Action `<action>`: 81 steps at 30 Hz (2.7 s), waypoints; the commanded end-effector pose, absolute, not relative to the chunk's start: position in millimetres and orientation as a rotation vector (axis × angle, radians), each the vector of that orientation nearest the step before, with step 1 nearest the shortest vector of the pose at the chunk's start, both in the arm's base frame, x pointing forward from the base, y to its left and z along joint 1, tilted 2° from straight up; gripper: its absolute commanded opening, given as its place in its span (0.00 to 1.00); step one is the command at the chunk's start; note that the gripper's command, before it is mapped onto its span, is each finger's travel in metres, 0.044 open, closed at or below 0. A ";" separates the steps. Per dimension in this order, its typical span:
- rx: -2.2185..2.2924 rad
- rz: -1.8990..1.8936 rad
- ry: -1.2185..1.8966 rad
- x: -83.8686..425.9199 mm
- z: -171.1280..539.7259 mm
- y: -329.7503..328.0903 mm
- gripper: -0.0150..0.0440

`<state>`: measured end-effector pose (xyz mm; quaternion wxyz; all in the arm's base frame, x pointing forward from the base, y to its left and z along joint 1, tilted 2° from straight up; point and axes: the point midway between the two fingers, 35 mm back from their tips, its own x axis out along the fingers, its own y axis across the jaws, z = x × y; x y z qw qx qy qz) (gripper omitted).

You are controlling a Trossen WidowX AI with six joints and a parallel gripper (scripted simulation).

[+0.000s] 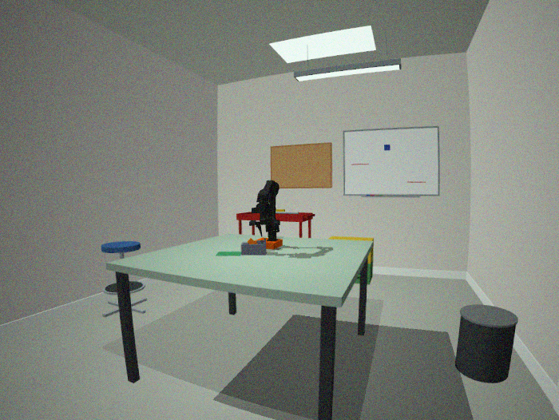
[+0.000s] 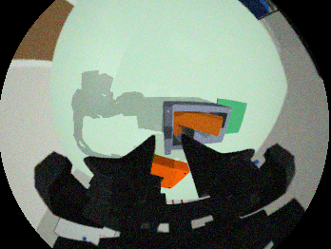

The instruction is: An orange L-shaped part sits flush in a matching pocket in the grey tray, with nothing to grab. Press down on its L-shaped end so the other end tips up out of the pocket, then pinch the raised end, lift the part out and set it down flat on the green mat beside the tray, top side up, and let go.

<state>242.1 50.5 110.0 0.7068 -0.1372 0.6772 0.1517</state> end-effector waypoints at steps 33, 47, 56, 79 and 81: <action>-0.161 0.199 1.495 247.4 146.3 39.2 0.73; 0.935 -0.855 1.343 279.6 149.7 -21.7 0.73; 0.935 -0.855 1.343 280.0 146.6 -21.7 0.73; 0.935 -0.855 1.343 283.4 98.7 -20.7 0.73; 0.935 -0.855 1.343 283.6 95.5 -20.6 0.73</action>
